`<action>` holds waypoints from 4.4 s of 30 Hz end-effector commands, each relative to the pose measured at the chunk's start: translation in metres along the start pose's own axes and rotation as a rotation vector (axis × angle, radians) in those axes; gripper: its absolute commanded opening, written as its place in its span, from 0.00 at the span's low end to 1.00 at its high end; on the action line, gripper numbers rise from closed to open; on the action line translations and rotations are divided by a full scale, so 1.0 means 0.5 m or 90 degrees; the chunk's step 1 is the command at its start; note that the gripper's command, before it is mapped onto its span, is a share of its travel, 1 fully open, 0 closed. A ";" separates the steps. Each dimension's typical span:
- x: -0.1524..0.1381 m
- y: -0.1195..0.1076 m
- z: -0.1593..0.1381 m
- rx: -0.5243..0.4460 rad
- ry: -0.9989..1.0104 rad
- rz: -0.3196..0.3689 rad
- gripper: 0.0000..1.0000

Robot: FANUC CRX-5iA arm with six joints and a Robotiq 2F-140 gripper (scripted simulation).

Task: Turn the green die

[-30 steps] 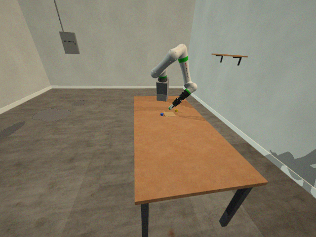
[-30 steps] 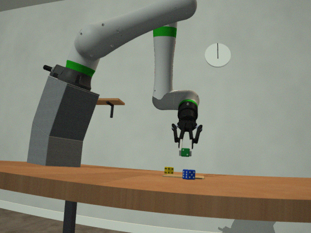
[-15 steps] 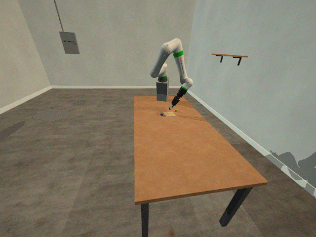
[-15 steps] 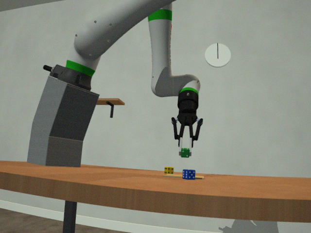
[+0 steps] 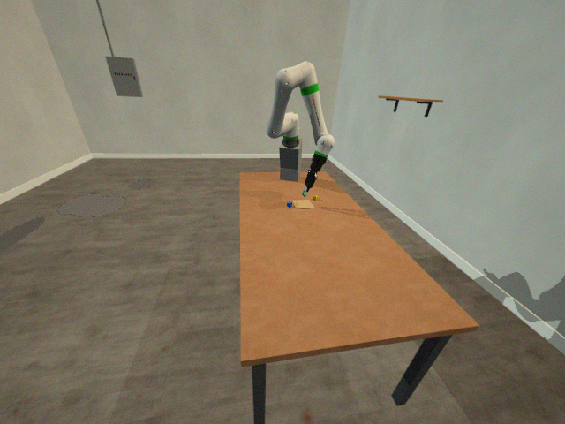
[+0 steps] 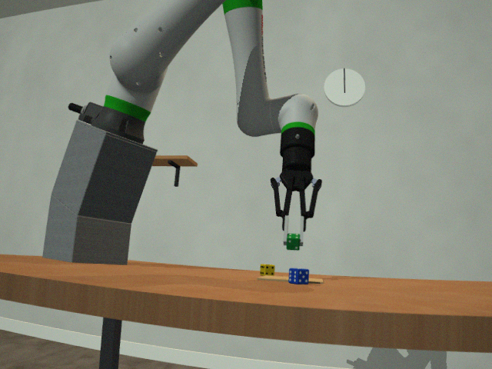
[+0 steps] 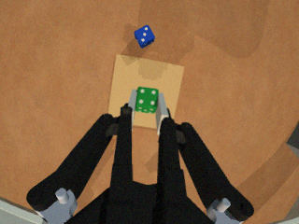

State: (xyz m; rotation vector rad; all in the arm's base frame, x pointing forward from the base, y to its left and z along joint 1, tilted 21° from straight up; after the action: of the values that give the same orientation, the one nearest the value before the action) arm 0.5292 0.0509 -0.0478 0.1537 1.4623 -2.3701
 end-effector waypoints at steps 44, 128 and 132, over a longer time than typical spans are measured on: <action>0.019 0.024 0.068 -0.310 0.000 0.012 0.16; 0.009 0.064 0.086 -0.691 -0.001 0.071 0.16; 0.009 0.073 0.084 -0.691 -0.001 0.071 0.16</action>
State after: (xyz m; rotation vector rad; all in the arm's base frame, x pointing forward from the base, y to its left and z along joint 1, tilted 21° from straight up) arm 0.5406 -0.0014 -0.0578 -0.0486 2.4035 -1.2130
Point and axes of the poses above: the point where the finger pads meet when closed, its own y axis out along the fingers, its own x axis across the jaws, z = x × y, the point moved 2 cm from there along -y, back along the fingers, and after that the axes turned 6 degrees about -y, right-handed, at the moved point
